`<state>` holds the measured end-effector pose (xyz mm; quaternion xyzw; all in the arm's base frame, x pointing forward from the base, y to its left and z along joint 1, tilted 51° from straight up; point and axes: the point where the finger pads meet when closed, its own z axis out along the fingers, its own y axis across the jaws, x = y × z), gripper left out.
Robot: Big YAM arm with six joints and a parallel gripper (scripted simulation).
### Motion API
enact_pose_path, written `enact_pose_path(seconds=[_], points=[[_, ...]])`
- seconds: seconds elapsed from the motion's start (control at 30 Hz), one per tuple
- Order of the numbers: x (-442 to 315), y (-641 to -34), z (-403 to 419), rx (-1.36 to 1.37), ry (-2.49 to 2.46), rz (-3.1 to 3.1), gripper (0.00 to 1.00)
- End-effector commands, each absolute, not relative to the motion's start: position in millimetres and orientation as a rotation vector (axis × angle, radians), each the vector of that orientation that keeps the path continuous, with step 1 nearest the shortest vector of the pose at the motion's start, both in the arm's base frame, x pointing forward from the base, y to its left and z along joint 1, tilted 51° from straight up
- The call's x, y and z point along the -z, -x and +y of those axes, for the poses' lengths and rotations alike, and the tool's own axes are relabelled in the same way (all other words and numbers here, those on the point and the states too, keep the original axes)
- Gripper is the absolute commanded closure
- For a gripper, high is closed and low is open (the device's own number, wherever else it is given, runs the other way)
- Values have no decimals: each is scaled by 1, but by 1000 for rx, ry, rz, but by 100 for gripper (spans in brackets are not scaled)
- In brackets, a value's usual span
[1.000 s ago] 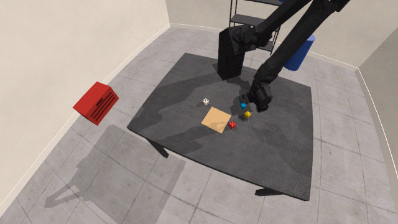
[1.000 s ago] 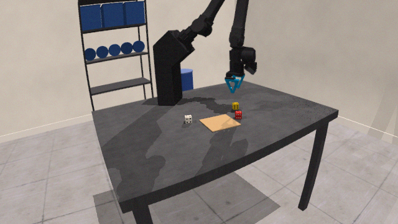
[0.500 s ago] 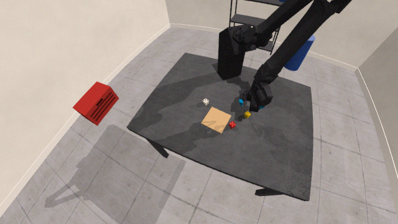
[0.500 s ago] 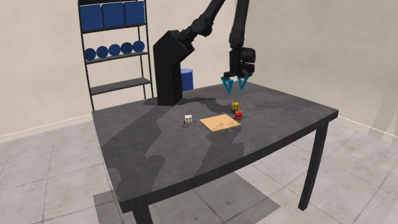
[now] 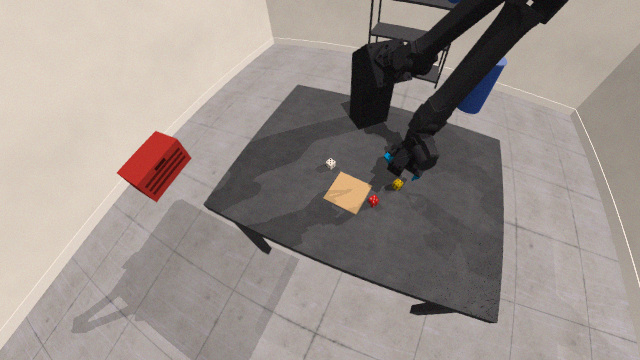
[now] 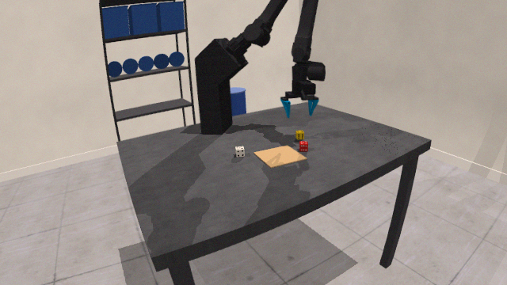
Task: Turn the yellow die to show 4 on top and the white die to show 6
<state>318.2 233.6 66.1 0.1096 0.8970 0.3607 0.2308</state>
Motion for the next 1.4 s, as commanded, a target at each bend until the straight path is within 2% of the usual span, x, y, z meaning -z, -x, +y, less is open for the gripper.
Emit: enact_pose_path(seconds=[0.0, 0.57, 0.6, 1.37], points=[[-60, -313, 237, -1069, -546, 2472, 0], [-59, -314, 239, -1143, -800, 2457, 0], [-59, -314, 239, -1144, -800, 2457, 56], [-59, -314, 239, -1142, -794, 2457, 56]])
